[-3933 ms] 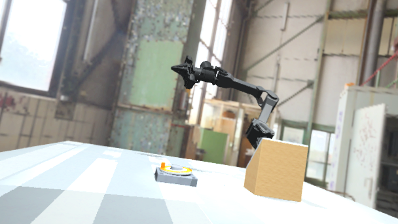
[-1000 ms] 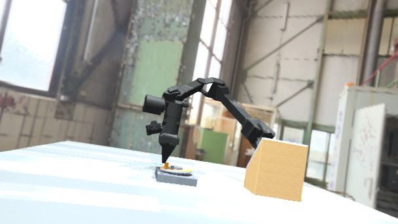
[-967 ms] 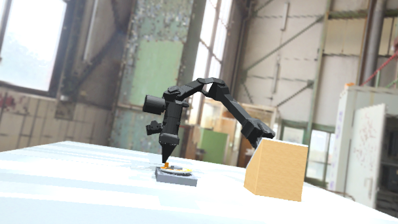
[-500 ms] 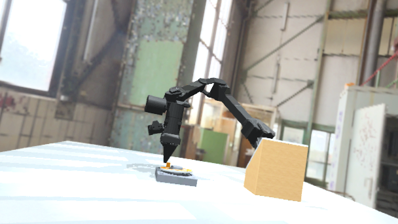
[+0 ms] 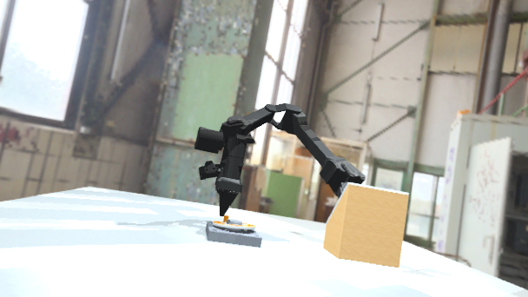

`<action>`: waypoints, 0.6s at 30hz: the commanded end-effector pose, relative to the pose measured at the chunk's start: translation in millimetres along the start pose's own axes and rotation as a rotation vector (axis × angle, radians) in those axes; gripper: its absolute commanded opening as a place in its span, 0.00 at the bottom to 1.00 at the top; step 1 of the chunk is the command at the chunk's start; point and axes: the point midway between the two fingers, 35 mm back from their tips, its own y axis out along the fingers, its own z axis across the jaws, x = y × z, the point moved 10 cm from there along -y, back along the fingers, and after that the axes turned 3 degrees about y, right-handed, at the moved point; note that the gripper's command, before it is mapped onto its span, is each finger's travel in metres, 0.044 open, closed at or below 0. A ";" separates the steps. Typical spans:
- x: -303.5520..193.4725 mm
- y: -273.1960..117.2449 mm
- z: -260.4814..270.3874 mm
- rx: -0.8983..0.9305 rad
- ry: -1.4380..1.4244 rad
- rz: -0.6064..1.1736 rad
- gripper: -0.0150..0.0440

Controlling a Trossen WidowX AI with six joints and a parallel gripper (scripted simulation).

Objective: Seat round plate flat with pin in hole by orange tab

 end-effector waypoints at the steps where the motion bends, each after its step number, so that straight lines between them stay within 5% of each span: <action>1: -5.1 3.6 -3.8 -0.012 -0.008 0.015 0.25; 18: -14.5 3.5 -7.0 -0.012 -0.008 0.016 0.25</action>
